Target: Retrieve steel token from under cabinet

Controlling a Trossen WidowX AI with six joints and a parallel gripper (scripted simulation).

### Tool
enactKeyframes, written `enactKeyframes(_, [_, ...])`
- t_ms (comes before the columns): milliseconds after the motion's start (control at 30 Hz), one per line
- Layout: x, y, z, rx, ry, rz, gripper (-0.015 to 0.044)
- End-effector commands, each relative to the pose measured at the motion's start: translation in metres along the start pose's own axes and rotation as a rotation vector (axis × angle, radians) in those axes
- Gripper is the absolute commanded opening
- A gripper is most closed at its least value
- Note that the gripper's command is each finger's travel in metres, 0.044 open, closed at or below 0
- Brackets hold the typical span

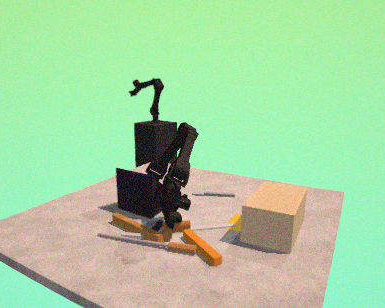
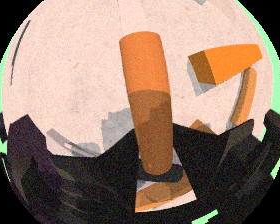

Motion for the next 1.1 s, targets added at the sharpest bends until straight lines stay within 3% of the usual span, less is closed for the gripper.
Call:
enactKeyframes(0, [0.005,0.001,-0.004,0.004,-0.005,-0.001,0.0000])
enactKeyframes(1067, [0.030,0.002,-0.021,0.006,-0.004,0.001,0.0000])
Point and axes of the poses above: the point midway between the two fingers, 35 mm back from their tips, its own y axis back along the fingers, its own z axis across the jaws, x = y × z, the point moved 3 cm from there along y, back along the fingers, and after that the axes turned 15 degrees about y, right-handed, at the moved point
